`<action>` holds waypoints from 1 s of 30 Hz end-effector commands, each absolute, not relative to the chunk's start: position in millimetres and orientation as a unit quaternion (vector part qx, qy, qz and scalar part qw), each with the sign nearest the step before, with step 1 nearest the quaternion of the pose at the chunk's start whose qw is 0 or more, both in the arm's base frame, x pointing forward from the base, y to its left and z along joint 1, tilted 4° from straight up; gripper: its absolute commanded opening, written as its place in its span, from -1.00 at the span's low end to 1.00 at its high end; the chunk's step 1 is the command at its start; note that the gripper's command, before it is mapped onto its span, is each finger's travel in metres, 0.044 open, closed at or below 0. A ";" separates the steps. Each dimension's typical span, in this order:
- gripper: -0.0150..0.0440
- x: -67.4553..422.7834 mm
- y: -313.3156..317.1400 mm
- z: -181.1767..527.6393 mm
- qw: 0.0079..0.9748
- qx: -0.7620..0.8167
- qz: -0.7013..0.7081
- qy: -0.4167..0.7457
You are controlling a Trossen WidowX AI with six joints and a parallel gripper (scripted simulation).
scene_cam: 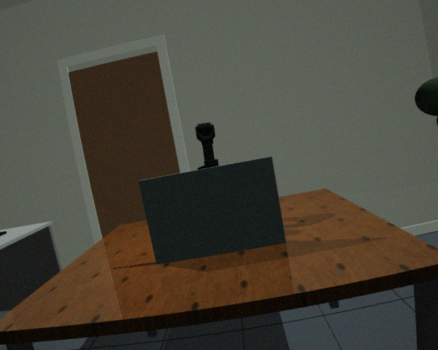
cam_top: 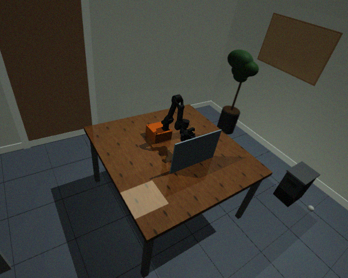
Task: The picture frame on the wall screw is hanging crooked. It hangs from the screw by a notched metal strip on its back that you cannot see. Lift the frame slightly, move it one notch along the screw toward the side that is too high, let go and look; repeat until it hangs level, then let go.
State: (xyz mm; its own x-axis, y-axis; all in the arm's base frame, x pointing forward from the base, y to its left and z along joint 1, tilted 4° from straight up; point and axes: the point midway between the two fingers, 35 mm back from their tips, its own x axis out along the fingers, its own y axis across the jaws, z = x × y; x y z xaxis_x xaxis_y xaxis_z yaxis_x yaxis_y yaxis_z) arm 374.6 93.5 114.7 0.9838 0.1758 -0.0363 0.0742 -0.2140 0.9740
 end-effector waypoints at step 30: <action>-0.49 374.6 94.2 112.9 0.679 0.729 0.046 0.077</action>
